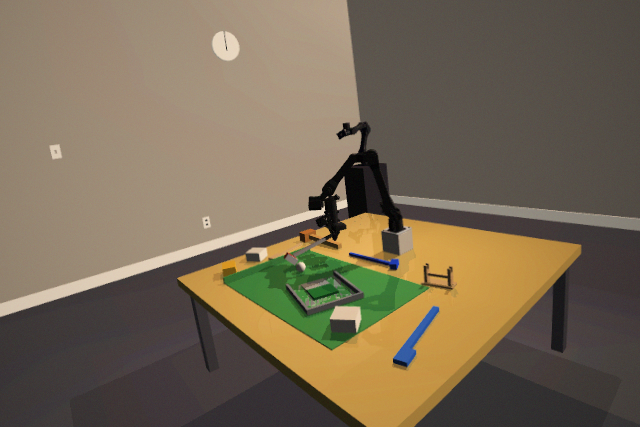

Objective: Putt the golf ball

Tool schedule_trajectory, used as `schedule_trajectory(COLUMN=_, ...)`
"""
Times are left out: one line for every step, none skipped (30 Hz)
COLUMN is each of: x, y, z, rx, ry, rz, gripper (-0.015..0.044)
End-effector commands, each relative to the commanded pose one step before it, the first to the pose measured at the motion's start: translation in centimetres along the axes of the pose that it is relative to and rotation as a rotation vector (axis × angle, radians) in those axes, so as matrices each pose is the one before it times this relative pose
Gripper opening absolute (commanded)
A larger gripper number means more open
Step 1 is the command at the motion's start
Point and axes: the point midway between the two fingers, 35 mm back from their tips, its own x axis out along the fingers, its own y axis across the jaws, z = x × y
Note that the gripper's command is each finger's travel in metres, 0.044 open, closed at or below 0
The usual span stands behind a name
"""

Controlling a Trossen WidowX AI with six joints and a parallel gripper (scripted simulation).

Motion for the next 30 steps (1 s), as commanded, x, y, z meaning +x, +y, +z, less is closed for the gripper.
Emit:
schedule_trajectory(x=0.000, y=0.000, z=0.000, rx=0.0000, ry=0.00000, rz=0.00000, gripper=0.0000)
schedule_trajectory(x=0.000, y=0.000, z=0.000, rx=0.0000, ry=0.00000, rz=0.00000, gripper=0.0000)
schedule_trajectory(x=0.000, y=0.000, z=0.000, rx=0.0000, ry=0.00000, rz=0.00000, gripper=0.0000)
schedule_trajectory(x=0.001, y=0.233, z=0.057, rx=-0.0001, ry=0.00003, rz=0.00037, gripper=0.0000)
schedule_trajectory(x=0.002, y=0.699, z=0.158, rx=-0.0002, ry=0.00010, rz=0.00109, gripper=0.0000)
schedule_trajectory(x=0.004, y=1.164, z=0.224, rx=-0.0004, ry=0.00017, rz=0.00181, gripper=0.0000)
schedule_trajectory(x=0.007, y=1.442, z=0.209, rx=-0.0005, ry=0.00023, rz=0.00223, gripper=0.0000)
schedule_trajectory(x=0.009, y=1.435, z=0.133, rx=-0.0005, ry=0.00024, rz=0.00221, gripper=0.0000)
schedule_trajectory(x=0.011, y=1.422, z=0.059, rx=-0.0005, ry=0.00026, rz=0.00219, gripper=0.0000)
schedule_trajectory(x=0.014, y=1.405, z=-0.014, rx=-0.0005, ry=0.00027, rz=0.00218, gripper=0.0000)
schedule_trajectory(x=0.016, y=1.384, z=-0.085, rx=-0.0005, ry=0.00029, rz=0.00217, gripper=0.0000)
schedule_trajectory(x=0.018, y=1.359, z=-0.154, rx=-0.0005, ry=0.00030, rz=0.00216, gripper=0.0000)
schedule_trajectory(x=0.021, y=1.329, z=-0.221, rx=-0.0005, ry=0.00031, rz=0.00215, gripper=0.0000)
schedule_trajectory(x=0.019, y=1.047, z=-0.224, rx=-0.0004, ry=0.00026, rz=0.00173, gripper=0.0000)
schedule_trajectory(x=0.012, y=0.618, z=-0.154, rx=-0.0002, ry=0.00016, rz=0.00104, gripper=0.0000)
schedule_trajectory(x=0.004, y=0.204, z=-0.054, rx=-0.0001, ry=0.00005, rz=0.00035, gripper=0.0000)
schedule_trajectory(x=0.000, y=0.000, z=0.000, rx=0.0000, ry=0.00000, rz=0.00000, gripper=0.0000)
schedule_trajectory(x=-0.105, y=-0.002, z=0.015, rx=0.0000, ry=-0.00002, rz=0.00000, gripper=0.0000)
schedule_trajectory(x=-0.217, y=-0.004, z=0.029, rx=0.0000, ry=-0.00005, rz=-0.00001, gripper=0.0000)
schedule_trajectory(x=-0.303, y=-0.005, z=0.036, rx=0.0000, ry=-0.00006, rz=-0.00001, gripper=0.0000)
schedule_trajectory(x=-0.397, y=-0.006, z=0.041, rx=0.0000, ry=-0.00007, rz=-0.00002, gripper=0.0000)
schedule_trajectory(x=-0.503, y=-0.007, z=0.042, rx=0.0000, ry=-0.00008, rz=-0.00002, gripper=0.0000)
schedule_trajectory(x=-0.614, y=-0.007, z=0.036, rx=0.0000, ry=-0.00008, rz=-0.00002, gripper=0.0000)
schedule_trajectory(x=-0.686, y=-0.007, z=0.020, rx=0.0000, ry=-0.00006, rz=-0.00003, gripper=0.0000)
schedule_trajectory(x=-0.707, y=-0.005, z=0.000, rx=0.0000, ry=-0.00004, rz=-0.00003, gripper=0.0000)
schedule_trajectory(x=-0.713, y=-0.004, z=-0.022, rx=0.0000, ry=-0.00002, rz=-0.00002, gripper=0.0000)
schedule_trajectory(x=-0.718, y=-0.002, z=-0.044, rx=0.0000, ry=0.00001, rz=-0.00002, gripper=0.0000)
schedule_trajectory(x=-0.595, y=-0.001, z=-0.053, rx=0.0000, ry=0.00003, rz=-0.00002, gripper=0.0000)
schedule_trajectory(x=-0.361, y=0.000, z=-0.039, rx=0.0000, ry=0.00002, rz=-0.00001, gripper=0.0000)
schedule_trajectory(x=-0.120, y=0.000, z=-0.014, rx=0.0000, ry=0.00001, rz=0.00000, gripper=0.0000)
